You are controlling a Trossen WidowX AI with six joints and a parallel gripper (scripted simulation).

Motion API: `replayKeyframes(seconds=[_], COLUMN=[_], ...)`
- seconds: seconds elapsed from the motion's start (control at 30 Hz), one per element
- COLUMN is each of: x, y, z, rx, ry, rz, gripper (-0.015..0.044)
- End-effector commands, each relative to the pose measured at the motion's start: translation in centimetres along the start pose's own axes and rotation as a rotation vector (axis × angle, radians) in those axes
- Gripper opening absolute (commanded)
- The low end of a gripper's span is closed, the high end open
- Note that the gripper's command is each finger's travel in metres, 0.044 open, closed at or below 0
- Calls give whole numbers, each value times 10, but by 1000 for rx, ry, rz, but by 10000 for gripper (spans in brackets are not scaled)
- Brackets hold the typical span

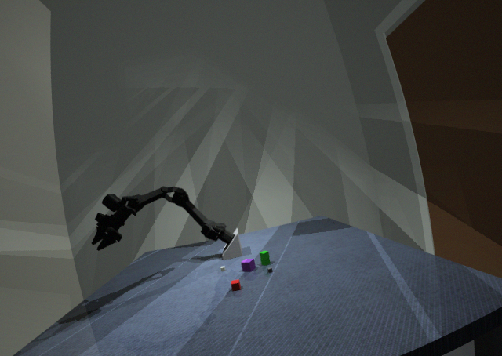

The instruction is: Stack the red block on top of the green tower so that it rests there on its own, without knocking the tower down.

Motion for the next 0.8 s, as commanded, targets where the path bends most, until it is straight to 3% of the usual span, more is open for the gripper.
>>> replayKeyframes(seconds=[0.0, 0.43, 0.77], x=[55, 192, 311], y=[-13, -48, -101], z=[15, 5, -35], rx=[73, 288, 531], ry=[120, 363, 500], rz=[-7, -2, -113], gripper=[440, 440, 440])
Point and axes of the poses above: the point midway between the two fingers, 35 mm back from their tips, its own z axis out along the fingers, its own x axis across the jaws, y = z × x, the point moved 1 cm from there along -z, back along the fingers, and after that the axes turned 5 degrees about z, right-handed, at the moved point
